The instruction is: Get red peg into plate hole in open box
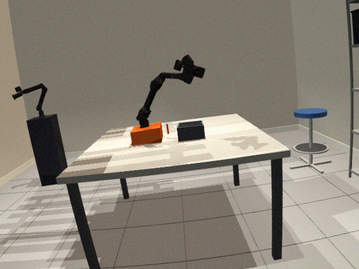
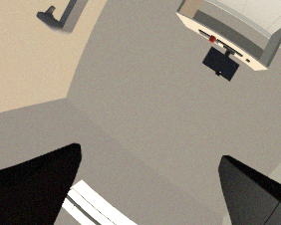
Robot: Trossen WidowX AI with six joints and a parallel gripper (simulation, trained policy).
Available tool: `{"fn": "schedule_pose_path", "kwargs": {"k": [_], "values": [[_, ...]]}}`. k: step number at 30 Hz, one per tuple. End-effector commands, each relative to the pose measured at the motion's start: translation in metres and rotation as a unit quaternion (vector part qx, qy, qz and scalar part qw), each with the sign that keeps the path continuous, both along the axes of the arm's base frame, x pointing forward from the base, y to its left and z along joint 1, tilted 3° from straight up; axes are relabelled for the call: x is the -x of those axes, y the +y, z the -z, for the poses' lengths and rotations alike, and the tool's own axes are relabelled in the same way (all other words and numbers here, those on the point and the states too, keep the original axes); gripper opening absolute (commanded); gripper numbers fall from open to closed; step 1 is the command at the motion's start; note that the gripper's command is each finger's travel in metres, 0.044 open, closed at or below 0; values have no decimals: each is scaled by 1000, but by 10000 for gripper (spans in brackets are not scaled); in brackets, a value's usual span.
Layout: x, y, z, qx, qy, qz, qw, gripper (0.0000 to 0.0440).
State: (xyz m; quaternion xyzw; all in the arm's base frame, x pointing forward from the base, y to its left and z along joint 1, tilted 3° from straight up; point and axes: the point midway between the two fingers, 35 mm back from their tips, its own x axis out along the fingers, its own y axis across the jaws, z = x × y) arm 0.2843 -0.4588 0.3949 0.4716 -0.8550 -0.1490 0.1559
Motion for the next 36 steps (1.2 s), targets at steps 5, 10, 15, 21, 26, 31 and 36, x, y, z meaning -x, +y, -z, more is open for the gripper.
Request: {"fn": "schedule_pose_path", "kwargs": {"k": [5, 10, 15, 21, 26, 31, 36], "values": [[-22, 4, 16, -47, 69, -24, 996, 440], [-46, 13, 30, -89, 139, -54, 985, 440], [-70, 26, 45, -129, 208, -84, 966, 440], [-96, 45, 63, -170, 291, -120, 934, 440], [-116, 63, 77, -200, 359, -150, 899, 440], [-133, 83, 92, -224, 426, -179, 858, 440], [-148, 106, 106, -244, 490, -207, 810, 440]]}}
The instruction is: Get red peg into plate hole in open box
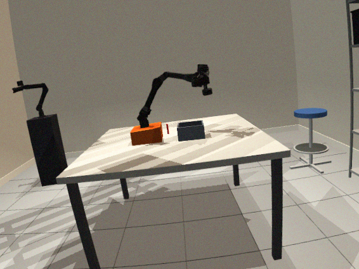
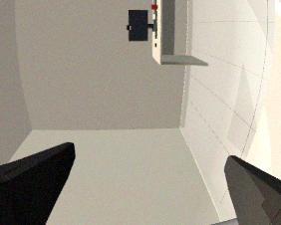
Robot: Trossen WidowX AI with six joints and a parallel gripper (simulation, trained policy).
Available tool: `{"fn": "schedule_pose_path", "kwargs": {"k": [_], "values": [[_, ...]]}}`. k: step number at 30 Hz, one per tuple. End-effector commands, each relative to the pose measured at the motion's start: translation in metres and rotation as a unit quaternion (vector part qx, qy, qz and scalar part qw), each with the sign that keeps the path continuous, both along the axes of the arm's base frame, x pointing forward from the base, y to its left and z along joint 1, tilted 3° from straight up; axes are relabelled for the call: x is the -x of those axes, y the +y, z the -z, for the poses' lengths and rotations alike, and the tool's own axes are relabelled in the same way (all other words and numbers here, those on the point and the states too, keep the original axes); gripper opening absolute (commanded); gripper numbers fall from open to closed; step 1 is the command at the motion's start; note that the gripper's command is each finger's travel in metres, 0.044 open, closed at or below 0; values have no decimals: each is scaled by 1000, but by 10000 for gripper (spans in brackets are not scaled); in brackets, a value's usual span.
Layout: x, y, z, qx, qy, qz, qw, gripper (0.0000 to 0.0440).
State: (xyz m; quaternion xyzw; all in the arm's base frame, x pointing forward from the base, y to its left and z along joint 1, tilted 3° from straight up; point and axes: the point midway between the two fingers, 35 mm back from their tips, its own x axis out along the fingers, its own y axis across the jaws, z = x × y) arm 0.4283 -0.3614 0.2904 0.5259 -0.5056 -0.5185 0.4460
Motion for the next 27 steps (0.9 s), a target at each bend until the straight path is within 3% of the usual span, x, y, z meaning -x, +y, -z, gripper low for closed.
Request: {"fn": "schedule_pose_path", "kwargs": {"k": [1, 14, 27], "values": [[-7, 13, 5, -13, 39, -23, 999, 440], [-33, 82, 40, -72, 223, -135, 963, 440], [-40, 163, 72, -111, 391, -254, 878, 440]]}}
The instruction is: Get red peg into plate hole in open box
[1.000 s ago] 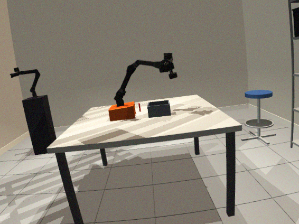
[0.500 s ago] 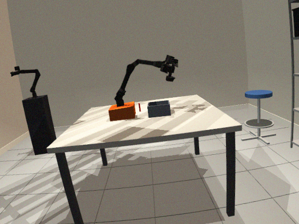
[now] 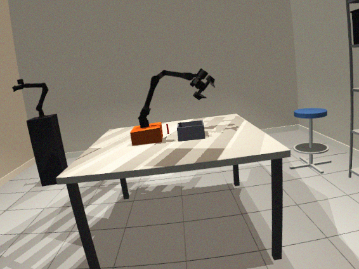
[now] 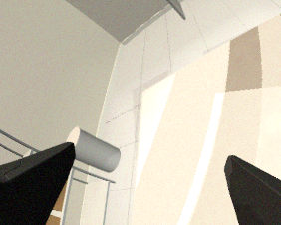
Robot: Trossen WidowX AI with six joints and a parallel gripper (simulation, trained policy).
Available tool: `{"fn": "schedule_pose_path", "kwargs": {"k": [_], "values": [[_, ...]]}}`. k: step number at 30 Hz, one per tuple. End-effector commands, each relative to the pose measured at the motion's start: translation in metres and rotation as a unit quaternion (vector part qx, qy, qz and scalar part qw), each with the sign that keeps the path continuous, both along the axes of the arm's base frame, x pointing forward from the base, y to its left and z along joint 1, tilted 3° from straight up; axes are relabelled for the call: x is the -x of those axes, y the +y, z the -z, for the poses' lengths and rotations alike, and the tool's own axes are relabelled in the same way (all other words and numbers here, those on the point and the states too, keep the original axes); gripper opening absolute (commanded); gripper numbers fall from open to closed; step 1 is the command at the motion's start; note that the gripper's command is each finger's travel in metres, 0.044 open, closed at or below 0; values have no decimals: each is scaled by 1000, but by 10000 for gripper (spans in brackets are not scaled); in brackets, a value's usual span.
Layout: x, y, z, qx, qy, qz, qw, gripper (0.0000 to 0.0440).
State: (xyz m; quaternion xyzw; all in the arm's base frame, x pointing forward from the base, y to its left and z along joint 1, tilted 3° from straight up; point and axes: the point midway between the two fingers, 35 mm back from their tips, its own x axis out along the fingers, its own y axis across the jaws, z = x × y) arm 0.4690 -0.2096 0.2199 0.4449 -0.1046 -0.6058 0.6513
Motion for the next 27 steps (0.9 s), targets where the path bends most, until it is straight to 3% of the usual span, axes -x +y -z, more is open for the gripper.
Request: {"fn": "schedule_pose_path", "kwargs": {"k": [1, 14, 27], "values": [[1, 18, 4, -9, 35, -30, 999, 440], [22, 109, 34, -57, 200, -172, 963, 440], [77, 204, 62, -114, 348, -307, 878, 440]]}}
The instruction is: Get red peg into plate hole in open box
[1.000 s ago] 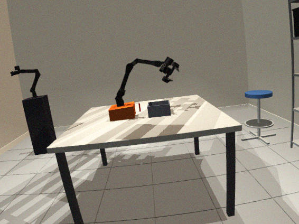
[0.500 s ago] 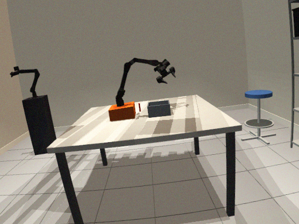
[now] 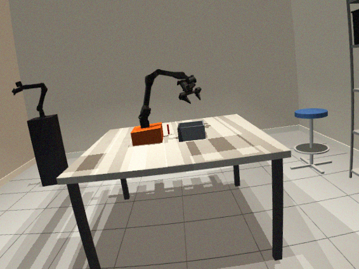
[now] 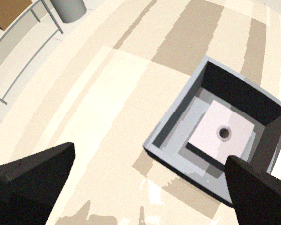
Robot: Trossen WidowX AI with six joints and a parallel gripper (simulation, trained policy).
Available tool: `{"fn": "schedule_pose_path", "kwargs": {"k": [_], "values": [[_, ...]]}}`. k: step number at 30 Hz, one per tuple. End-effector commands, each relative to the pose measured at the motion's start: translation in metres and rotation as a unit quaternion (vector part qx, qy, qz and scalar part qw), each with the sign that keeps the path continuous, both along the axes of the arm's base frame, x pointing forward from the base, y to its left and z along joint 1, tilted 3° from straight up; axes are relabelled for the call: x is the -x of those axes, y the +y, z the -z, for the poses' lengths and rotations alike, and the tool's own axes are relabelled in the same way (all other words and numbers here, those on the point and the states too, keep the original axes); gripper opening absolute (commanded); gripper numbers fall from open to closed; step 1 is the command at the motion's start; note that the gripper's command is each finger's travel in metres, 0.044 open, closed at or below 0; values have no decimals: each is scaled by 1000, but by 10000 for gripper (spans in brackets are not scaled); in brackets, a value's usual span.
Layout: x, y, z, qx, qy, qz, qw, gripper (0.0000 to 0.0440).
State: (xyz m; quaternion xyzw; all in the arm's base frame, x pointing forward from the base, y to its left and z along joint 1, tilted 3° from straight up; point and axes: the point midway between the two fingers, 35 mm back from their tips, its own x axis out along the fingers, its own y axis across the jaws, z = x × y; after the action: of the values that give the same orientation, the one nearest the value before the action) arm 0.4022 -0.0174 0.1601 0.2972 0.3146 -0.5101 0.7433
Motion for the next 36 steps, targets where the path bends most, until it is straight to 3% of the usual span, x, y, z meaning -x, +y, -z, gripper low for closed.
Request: {"fn": "schedule_pose_path", "kwargs": {"k": [1, 17, 26, 36], "values": [[16, 19, 4, -14, 34, -30, 999, 440], [128, 105, 36, -87, 238, -153, 955, 440], [170, 115, 56, -94, 317, -183, 926, 440], [196, 113, 85, -98, 369, -197, 903, 440]]}}
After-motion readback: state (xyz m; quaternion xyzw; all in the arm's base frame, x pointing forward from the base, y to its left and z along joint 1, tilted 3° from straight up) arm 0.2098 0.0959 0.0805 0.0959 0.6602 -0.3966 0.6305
